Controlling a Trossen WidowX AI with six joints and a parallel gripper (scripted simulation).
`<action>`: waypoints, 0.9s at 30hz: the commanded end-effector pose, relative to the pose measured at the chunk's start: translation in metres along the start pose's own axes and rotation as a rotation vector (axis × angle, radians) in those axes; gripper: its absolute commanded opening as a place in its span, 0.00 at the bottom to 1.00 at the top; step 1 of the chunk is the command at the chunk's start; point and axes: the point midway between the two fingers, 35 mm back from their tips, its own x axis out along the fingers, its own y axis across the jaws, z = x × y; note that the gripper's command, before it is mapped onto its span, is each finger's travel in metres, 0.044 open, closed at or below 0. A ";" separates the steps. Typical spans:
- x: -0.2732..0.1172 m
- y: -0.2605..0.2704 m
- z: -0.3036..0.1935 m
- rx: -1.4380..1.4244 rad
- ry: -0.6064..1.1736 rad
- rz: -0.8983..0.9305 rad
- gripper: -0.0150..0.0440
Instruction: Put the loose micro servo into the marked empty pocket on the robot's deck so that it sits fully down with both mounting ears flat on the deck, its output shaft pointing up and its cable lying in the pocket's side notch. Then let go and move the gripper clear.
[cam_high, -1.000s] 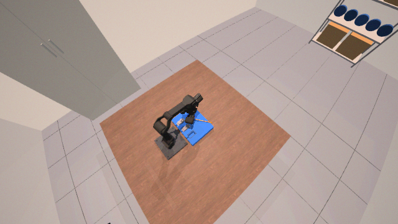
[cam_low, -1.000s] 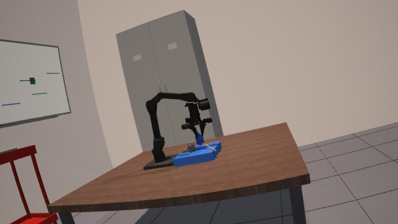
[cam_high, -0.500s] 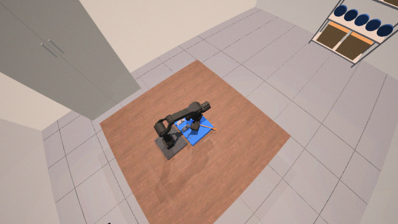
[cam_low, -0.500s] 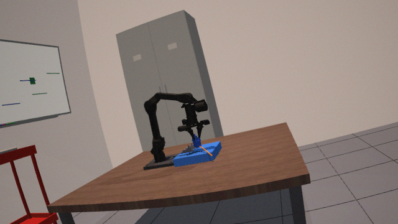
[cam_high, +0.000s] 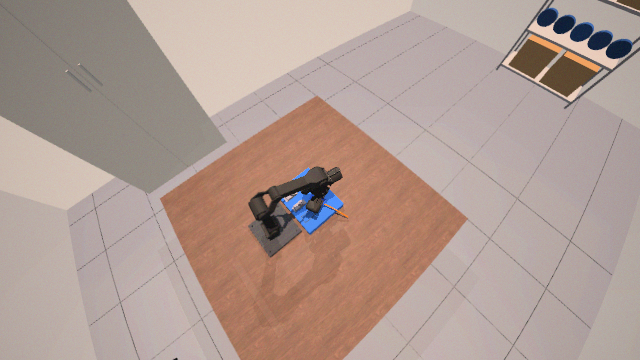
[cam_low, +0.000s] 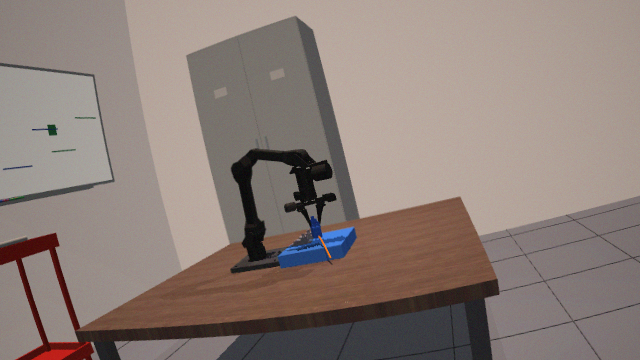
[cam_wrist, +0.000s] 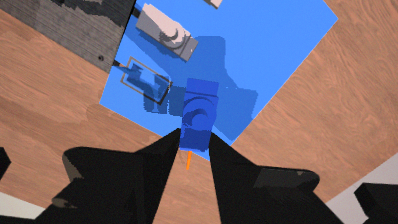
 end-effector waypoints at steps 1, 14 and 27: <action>-0.002 -0.002 -0.001 0.147 0.002 -0.009 0.25; -0.002 -0.002 -0.001 0.595 0.000 -0.010 0.25; -0.002 -0.002 -0.001 1.043 -0.002 -0.010 0.25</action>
